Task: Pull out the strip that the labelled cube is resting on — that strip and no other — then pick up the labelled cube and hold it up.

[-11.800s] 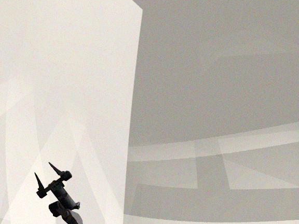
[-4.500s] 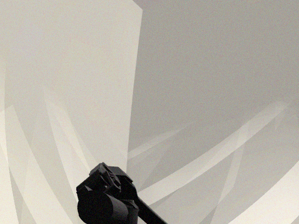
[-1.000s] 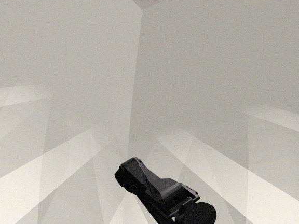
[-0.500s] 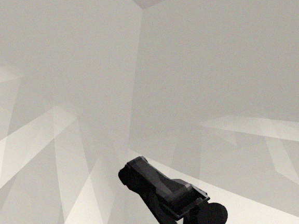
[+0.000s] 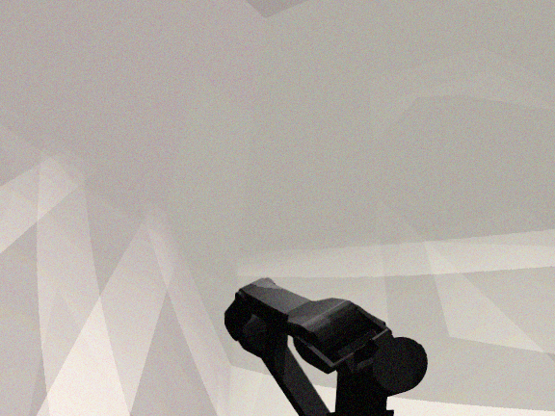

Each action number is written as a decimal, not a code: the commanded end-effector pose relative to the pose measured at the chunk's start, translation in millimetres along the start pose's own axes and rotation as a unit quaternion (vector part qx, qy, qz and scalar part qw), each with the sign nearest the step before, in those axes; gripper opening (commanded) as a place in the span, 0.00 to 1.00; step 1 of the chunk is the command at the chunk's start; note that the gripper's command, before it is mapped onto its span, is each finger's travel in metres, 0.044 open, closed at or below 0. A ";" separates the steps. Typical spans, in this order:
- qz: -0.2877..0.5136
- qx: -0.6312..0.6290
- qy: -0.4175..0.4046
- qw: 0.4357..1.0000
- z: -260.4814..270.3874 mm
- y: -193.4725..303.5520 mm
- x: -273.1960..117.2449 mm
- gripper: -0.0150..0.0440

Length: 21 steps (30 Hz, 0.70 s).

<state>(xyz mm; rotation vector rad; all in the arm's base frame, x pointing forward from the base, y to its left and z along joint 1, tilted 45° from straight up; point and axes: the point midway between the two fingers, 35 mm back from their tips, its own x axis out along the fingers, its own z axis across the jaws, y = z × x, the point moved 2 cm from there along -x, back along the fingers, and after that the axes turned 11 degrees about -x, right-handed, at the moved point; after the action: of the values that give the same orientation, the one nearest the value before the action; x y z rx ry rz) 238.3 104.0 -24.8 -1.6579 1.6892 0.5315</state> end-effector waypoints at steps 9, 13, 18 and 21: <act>0.001 0.052 0.004 0.999 -7.3 -49.2 -6.9 0.83; 0.001 0.052 0.004 0.999 -10.3 -66.3 -10.3 1.00; 0.001 0.052 0.004 0.999 -14.1 -87.5 -14.3 1.00; 0.000 0.053 0.004 0.999 -16.5 -100.7 -16.5 1.00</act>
<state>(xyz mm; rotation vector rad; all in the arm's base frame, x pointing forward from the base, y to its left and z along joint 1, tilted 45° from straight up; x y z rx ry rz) 322.8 97.0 13.9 -1.5796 1.6849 0.4296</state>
